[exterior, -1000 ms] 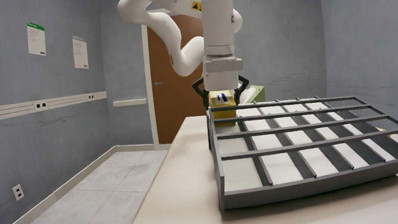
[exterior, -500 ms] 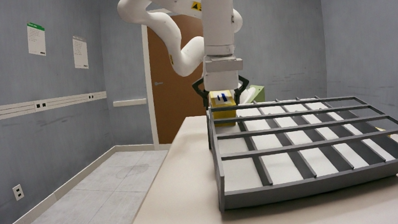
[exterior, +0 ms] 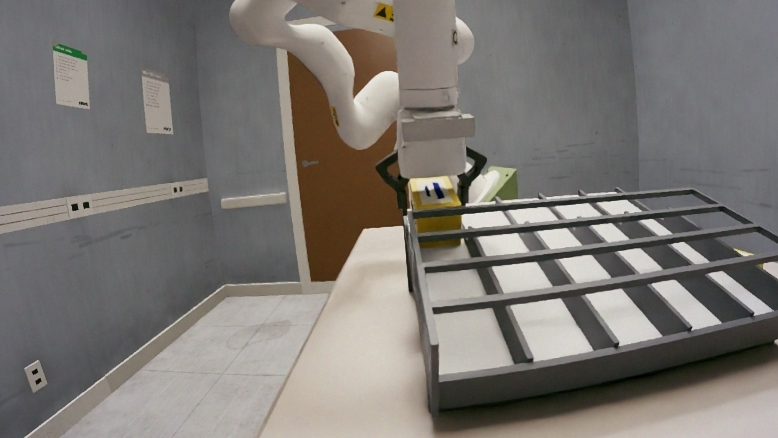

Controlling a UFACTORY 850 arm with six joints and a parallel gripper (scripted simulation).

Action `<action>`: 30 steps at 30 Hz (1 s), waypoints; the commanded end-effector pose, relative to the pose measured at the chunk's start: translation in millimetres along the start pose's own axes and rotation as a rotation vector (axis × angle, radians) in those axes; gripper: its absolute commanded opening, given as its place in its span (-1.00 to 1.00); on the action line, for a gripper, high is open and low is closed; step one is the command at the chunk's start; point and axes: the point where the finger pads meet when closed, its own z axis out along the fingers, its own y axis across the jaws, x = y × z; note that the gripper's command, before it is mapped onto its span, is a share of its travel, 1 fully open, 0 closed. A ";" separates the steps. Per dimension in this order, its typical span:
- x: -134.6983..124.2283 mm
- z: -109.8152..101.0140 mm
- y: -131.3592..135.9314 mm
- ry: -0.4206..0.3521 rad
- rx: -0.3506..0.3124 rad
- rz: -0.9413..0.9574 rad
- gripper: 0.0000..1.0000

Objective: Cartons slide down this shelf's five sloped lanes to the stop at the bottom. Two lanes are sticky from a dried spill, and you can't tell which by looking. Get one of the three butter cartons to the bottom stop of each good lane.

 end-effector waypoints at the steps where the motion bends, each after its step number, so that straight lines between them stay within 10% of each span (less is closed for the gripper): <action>1: 0.4 -0.7 0.0 0.001 0.000 0.000 1.00; 7: 0.4 -0.7 0.0 0.001 0.000 0.000 1.00; 8: -0.5 -28.5 0.2 0.001 0.000 0.000 1.00; 30: -0.6 -28.3 0.2 0.001 0.000 0.000 1.00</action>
